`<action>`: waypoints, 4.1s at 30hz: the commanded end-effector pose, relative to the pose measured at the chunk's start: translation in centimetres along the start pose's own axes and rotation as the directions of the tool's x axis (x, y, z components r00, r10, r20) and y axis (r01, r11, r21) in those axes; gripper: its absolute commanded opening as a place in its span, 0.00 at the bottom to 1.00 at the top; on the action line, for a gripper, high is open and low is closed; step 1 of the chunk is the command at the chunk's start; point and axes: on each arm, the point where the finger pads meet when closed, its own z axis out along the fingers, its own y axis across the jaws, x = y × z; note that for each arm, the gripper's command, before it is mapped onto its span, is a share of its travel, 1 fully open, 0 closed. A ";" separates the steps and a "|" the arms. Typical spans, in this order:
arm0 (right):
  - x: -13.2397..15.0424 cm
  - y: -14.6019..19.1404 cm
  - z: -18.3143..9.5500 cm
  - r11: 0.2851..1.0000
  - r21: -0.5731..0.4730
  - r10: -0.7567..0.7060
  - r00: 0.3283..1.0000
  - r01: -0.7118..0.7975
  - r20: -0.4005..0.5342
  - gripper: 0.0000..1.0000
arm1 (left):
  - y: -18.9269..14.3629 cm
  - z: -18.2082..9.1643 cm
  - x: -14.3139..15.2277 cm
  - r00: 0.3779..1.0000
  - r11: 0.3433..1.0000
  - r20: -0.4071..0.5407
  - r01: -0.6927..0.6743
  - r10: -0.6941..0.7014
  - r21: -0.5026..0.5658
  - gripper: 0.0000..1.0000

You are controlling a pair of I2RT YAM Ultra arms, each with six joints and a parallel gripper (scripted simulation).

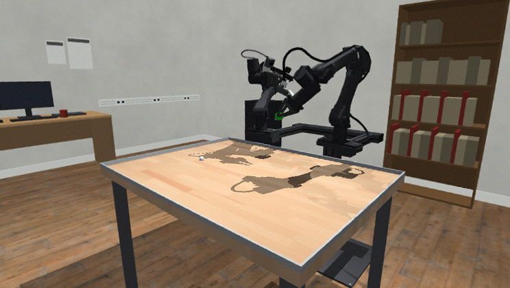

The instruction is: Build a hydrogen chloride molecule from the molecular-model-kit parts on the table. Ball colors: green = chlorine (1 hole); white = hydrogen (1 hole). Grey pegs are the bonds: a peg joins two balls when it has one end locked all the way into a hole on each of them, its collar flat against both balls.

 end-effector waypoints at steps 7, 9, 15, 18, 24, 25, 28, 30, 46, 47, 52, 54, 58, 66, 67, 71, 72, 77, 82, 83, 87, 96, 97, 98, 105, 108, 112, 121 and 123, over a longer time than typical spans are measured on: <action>-1.7 0.3 -0.3 0.998 0.010 -0.063 0.998 0.063 0.019 0.18 | 1.6 0.9 3.3 0.921 0.955 -0.253 0.292 -0.295 -0.049 0.00; -1.7 0.3 -0.3 0.998 0.010 -0.063 0.998 0.063 0.019 0.18 | 1.9 1.1 4.4 0.883 0.934 -0.308 0.348 -0.354 -0.077 0.00; -1.7 0.3 -0.3 0.998 0.010 -0.063 0.998 0.063 0.019 0.18 | 2.6 1.4 7.6 0.728 0.857 -0.459 0.479 -0.509 -0.189 0.00; -1.7 0.3 -0.3 0.998 0.010 -0.063 0.998 0.063 0.019 0.18 | 2.7 1.4 8.1 0.698 0.843 -0.481 0.495 -0.531 -0.212 0.00; -1.7 0.3 -0.3 0.998 0.010 -0.063 0.998 0.063 0.019 0.18 | 3.3 1.1 11.2 0.497 0.754 -0.583 0.545 -0.643 -0.367 0.00; -1.7 0.3 -0.3 0.998 0.010 -0.063 0.998 0.063 0.019 0.18 | 3.3 1.0 11.8 0.458 0.738 -0.596 0.546 -0.660 -0.397 0.00; -1.7 0.3 -0.3 0.998 0.010 -0.063 0.998 0.063 0.019 0.18 | 3.6 0.7 12.9 0.365 0.701 -0.620 0.538 -0.694 -0.467 0.00; -1.7 0.3 -0.3 0.998 0.010 -0.063 0.998 0.063 0.019 0.18 | 3.7 0.7 13.3 0.336 0.691 -0.627 0.533 -0.702 -0.488 0.00; -1.7 0.3 -0.3 0.998 0.010 -0.063 0.998 0.063 0.019 0.18 | 4.3 1.1 12.3 0.437 0.711 -0.576 0.554 -0.691 -0.434 0.00; -1.7 0.3 -0.3 0.998 0.010 -0.063 0.998 0.063 0.019 0.37 | 4.2 1.2 12.2 0.441 0.714 -0.576 0.552 -0.688 -0.430 0.00; -1.7 0.3 -0.3 0.998 0.010 -0.063 0.998 0.063 0.019 0.37 | 4.8 1.1 11.7 0.456 0.715 -0.561 0.548 -0.691 -0.434 0.00; -1.7 0.3 -0.3 0.998 0.010 -0.063 0.998 0.063 0.019 0.37 | 5.1 1.0 11.4 0.464 0.715 -0.553 0.546 -0.692 -0.436 0.00; -1.3 -0.8 -0.3 0.998 0.046 -0.034 0.999 0.034 0.005 0.37 | 5.2 1.1 11.3 0.465 0.714 -0.551 0.547 -0.694 -0.438 0.00; 0.2 -5.9 -0.6 0.977 0.202 0.083 0.995 -0.071 -0.052 0.37 | 5.2 1.1 11.4 0.463 0.714 -0.552 0.547 -0.693 -0.438 0.00; 0.2 -6.5 -0.7 0.972 0.222 0.092 0.994 -0.077 -0.056 0.37 | 5.2 1.1 11.4 0.463 0.714 -0.552 0.547 -0.693 -0.438 0.00; 0.5 -7.7 -0.9 0.961 0.261 0.113 0.991 -0.093 -0.064 0.37 | 5.2 1.1 11.4 0.463 0.714 -0.552 0.547 -0.693 -0.438 0.00; 0.6 -8.2 -1.0 0.957 0.272 0.124 0.990 -0.101 -0.068 0.37 | 5.2 1.1 11.4 0.463 0.714 -0.552 0.547 -0.693 -0.438 0.00; 1.8 -11.4 -2.0 0.914 0.375 0.199 0.976 -0.152 -0.089 0.37 | 5.2 1.1 11.4 0.463 0.714 -0.552 0.547 -0.693 -0.438 0.00; 3.2 -14.5 -3.3 0.858 0.476 0.273 0.956 -0.193 -0.105 0.37 | 5.2 1.1 11.4 0.463 0.714 -0.552 0.547 -0.693 -0.437 0.00; 3.5 -15.1 -3.6 0.845 0.495 0.289 0.951 -0.201 -0.107 0.37 | 5.2 1.1 11.4 0.463 0.714 -0.552 0.547 -0.693 -0.437 0.00; 4.1 -16.3 -4.2 0.819 0.533 0.319 0.941 -0.214 -0.112 0.37 | 5.2 1.1 11.4 0.463 0.714 -0.552 0.547 -0.693 -0.437 0.00; 7.5 -21.0 -7.8 0.680 0.684 0.457 0.882 -0.263 -0.114 0.37 | 5.2 1.1 11.4 0.463 0.714 -0.552 0.547 -0.693 -0.437 0.00; 7.9 -21.4 -8.2 0.663 0.699 0.472 0.875 -0.267 -0.113 0.37 | 5.2 1.1 11.4 0.463 0.714 -0.552 0.547 -0.693 -0.437 0.00; 8.3 -21.9 -8.6 0.646 0.714 0.486 0.867 -0.270 -0.113 0.37 | 5.2 1.1 11.4 0.463 0.714 -0.552 0.547 -0.693 -0.437 0.00; 10.4 -23.9 -11.0 0.559 0.781 0.556 0.825 -0.279 -0.103 0.37 | 5.2 1.1 11.4 0.463 0.714 -0.552 0.547 -0.693 -0.437 0.00; 11.6 -24.8 -12.3 0.510 0.812 0.596 0.798 -0.285 -0.094 0.37 | 5.2 1.1 11.4 0.463 0.714 -0.552 0.547 -0.693 -0.437 0.00; 13.6 -26.0 -14.6 0.429 0.857 0.654 0.753 -0.285 -0.077 0.37 | 5.2 1.1 11.4 0.463 0.714 -0.552 0.547 -0.693 -0.437 0.00; 16.9 -27.4 -18.3 0.299 0.915 0.740 0.671 -0.272 -0.042 0.37 | 5.2 1.1 11.4 0.463 0.714 -0.552 0.547 -0.693 -0.437 0.00; 17.7 -27.7 -19.3 0.269 0.925 0.757 0.653 -0.267 -0.032 0.37 | 5.2 1.1 11.4 0.463 0.714 -0.552 0.547 -0.693 -0.437 0.00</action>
